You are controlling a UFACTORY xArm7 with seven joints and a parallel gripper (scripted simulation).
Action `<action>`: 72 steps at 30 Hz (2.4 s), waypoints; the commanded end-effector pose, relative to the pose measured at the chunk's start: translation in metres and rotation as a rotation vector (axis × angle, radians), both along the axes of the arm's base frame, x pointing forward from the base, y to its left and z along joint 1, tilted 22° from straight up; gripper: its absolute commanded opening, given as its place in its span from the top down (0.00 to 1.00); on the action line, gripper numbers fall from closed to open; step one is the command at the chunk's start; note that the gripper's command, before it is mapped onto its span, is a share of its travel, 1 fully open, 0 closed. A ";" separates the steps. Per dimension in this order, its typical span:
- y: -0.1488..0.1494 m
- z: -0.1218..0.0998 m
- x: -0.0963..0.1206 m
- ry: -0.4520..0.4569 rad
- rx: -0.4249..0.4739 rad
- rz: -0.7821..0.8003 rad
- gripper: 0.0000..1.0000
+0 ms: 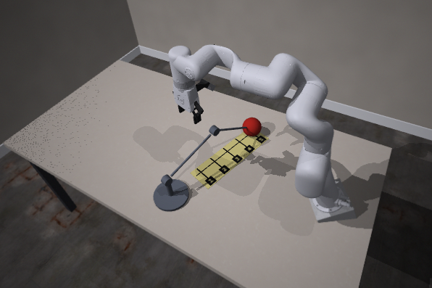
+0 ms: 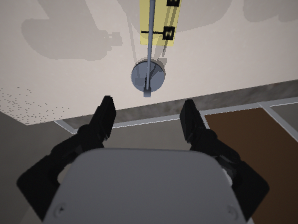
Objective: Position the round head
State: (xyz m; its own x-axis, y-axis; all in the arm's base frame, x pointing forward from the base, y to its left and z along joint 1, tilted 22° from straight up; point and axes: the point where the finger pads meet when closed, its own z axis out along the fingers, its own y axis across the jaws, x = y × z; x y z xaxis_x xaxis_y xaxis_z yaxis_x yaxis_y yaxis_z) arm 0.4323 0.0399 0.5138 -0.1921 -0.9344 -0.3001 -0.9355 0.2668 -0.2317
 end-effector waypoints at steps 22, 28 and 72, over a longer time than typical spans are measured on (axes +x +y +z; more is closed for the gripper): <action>-0.052 -0.016 -0.011 -0.007 0.001 -0.002 0.00; -0.067 -0.021 -0.014 -0.007 0.001 -0.002 0.00; -0.217 -0.070 -0.047 -0.006 0.001 -0.005 0.00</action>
